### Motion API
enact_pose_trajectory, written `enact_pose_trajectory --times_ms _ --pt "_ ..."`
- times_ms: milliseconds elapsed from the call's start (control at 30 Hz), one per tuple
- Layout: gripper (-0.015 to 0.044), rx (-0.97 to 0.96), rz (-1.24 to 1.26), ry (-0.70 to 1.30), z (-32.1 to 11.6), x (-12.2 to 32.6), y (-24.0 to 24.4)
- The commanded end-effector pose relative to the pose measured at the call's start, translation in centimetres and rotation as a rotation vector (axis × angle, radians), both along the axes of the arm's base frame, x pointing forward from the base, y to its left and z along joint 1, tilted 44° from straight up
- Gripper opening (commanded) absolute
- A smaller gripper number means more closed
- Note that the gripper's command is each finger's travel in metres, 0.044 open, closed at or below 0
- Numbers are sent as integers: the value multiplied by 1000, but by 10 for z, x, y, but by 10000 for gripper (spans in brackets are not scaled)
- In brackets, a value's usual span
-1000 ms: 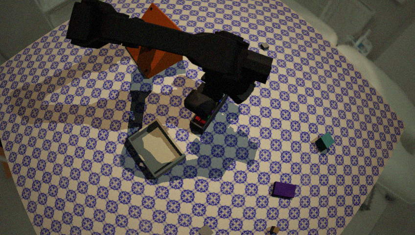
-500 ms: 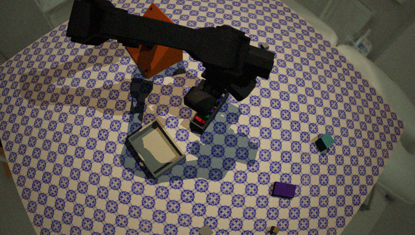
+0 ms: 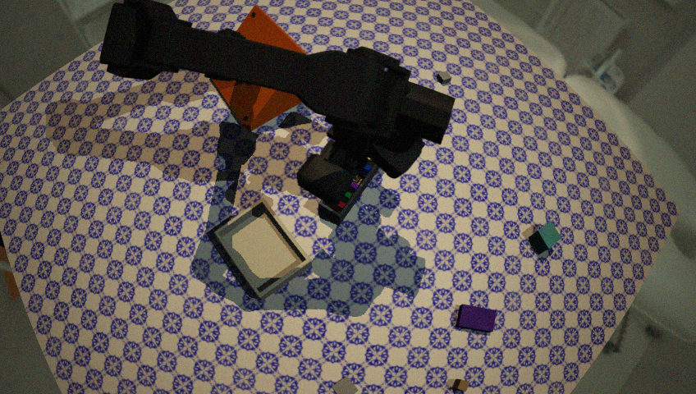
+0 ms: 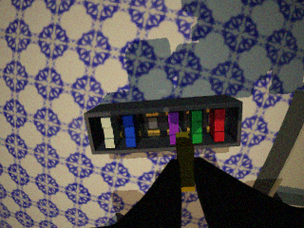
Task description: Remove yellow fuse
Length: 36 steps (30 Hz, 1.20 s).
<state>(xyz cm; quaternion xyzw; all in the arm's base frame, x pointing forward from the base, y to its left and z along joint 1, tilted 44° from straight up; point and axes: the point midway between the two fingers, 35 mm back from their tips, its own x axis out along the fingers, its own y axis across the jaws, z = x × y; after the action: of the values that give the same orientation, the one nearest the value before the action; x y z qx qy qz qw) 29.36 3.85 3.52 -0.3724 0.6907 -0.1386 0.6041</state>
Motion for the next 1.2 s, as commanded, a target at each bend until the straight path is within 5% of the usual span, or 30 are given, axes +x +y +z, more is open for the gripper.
enact_pose_trajectory --times_ms 0,633,1167 --pt "0 7 -4 -13 22 9 -20" --pt "0 -19 -8 -15 120 3 -124" --pt "0 -19 -8 -15 107 3 -137"
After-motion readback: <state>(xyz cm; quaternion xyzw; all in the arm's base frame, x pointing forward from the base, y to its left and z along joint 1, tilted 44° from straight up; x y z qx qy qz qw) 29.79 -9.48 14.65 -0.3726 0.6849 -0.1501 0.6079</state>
